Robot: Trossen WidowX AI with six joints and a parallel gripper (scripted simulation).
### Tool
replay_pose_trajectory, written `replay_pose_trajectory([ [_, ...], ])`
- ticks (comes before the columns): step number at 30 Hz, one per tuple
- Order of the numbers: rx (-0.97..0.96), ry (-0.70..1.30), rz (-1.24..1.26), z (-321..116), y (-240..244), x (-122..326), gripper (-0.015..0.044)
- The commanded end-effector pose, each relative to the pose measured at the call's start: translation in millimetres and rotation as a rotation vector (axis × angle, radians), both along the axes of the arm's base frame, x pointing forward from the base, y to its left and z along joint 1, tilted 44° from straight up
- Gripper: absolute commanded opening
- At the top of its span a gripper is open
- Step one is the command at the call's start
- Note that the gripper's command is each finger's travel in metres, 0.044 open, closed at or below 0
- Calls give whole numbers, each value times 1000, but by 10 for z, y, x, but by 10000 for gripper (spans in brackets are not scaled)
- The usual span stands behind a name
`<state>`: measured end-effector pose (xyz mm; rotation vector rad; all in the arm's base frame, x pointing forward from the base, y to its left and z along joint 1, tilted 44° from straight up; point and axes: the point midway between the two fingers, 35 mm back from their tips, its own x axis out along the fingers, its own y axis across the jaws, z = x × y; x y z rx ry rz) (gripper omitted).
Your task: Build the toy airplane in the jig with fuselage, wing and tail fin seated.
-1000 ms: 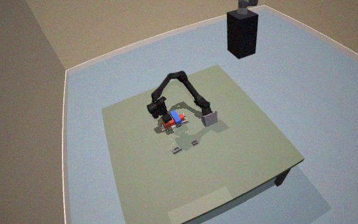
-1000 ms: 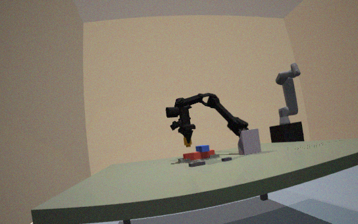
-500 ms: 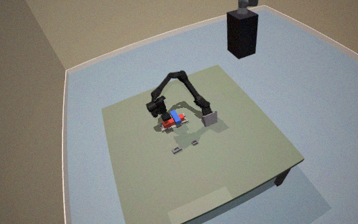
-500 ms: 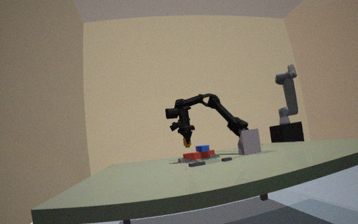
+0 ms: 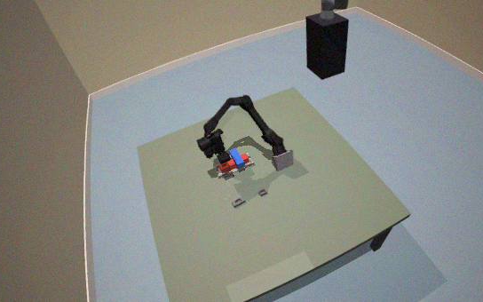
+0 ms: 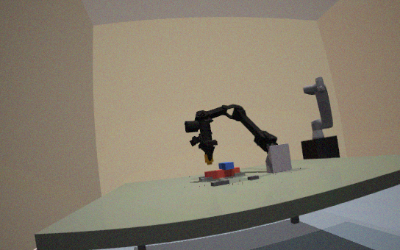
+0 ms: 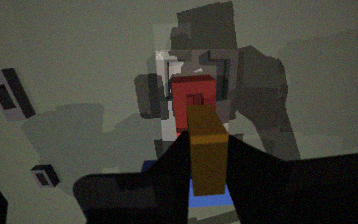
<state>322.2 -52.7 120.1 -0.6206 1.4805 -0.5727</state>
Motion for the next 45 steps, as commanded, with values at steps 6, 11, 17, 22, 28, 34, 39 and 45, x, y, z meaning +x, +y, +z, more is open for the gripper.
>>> replay_pose_trajectory([
  [6,-6,-1,1,-23,-55,9,67],
  [11,-6,-1,1,-82,-111,13,67],
  [17,-6,-1,1,-150,-179,16,67],
  [22,-7,-2,1,-207,-235,15,67],
  [28,-8,-2,1,-265,-295,11,67],
  [34,-1,-5,1,-260,-277,14,78],
  [39,-1,-5,1,-260,-277,14,25],
  [45,-1,-5,1,-260,-277,14,53],
])
